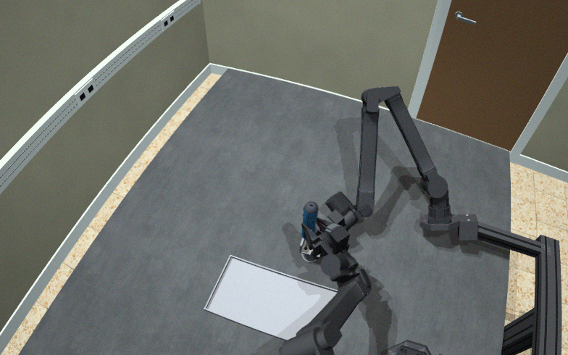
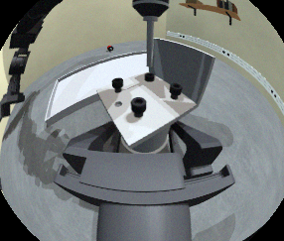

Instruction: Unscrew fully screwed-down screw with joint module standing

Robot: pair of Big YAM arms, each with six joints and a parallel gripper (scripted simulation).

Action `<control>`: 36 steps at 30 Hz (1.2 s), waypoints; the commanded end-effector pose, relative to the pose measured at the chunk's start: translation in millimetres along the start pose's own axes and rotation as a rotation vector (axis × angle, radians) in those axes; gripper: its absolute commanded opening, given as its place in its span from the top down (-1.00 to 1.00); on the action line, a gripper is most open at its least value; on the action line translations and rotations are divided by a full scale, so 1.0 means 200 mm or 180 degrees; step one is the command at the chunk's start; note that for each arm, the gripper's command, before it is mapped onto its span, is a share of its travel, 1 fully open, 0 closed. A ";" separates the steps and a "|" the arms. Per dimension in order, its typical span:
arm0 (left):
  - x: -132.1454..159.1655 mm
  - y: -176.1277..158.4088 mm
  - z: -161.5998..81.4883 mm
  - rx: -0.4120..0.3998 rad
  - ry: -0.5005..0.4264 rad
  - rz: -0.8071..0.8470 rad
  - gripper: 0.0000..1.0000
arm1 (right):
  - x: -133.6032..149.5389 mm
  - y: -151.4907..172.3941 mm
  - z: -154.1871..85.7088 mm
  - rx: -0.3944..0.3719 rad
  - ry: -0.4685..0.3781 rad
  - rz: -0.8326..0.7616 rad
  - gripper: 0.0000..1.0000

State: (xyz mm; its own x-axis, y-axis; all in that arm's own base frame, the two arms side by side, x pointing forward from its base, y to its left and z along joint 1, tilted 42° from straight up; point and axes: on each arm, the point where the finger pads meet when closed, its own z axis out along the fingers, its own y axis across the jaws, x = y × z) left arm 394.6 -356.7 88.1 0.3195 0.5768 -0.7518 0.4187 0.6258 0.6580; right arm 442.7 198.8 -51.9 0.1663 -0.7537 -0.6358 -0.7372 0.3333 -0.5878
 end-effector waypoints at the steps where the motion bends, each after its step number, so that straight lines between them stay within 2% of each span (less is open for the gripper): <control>1: -0.01 0.05 0.02 -0.0091 -0.0097 -0.0009 0.17 | -0.02 -0.01 0.00 0.0028 -0.0036 -0.0012 -0.17; 4: -0.07 0.06 0.02 -0.0107 -0.0172 -0.0026 0.17 | -0.02 -0.01 0.00 0.0028 -0.0036 -0.0012 -0.17; 7: -0.07 0.06 0.02 -0.0106 -0.0172 -0.0026 0.17 | -0.02 -0.01 0.00 0.0028 -0.0036 -0.0012 -0.17; 23: -0.07 0.06 0.02 -0.0106 -0.0172 -0.0026 0.17 | -0.02 -0.01 0.00 0.0028 -0.0036 -0.0012 -0.17; 28: -0.02 0.06 0.02 -0.0097 -0.0109 -0.0012 0.17 | -0.02 -0.01 0.00 0.0028 -0.0036 -0.0012 -0.17; 36: -0.01 0.05 0.01 -0.0084 -0.0115 -0.0010 0.17 | -0.02 -0.01 0.00 0.0028 -0.0036 -0.0012 -0.17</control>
State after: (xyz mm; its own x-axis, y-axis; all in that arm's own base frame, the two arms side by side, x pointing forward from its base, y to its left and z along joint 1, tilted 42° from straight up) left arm 396.7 -354.3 86.6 0.3214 0.5743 -0.7529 0.4170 0.6279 0.6571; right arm 442.7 198.8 -51.9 0.1663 -0.7537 -0.6358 -0.7372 0.3333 -0.5878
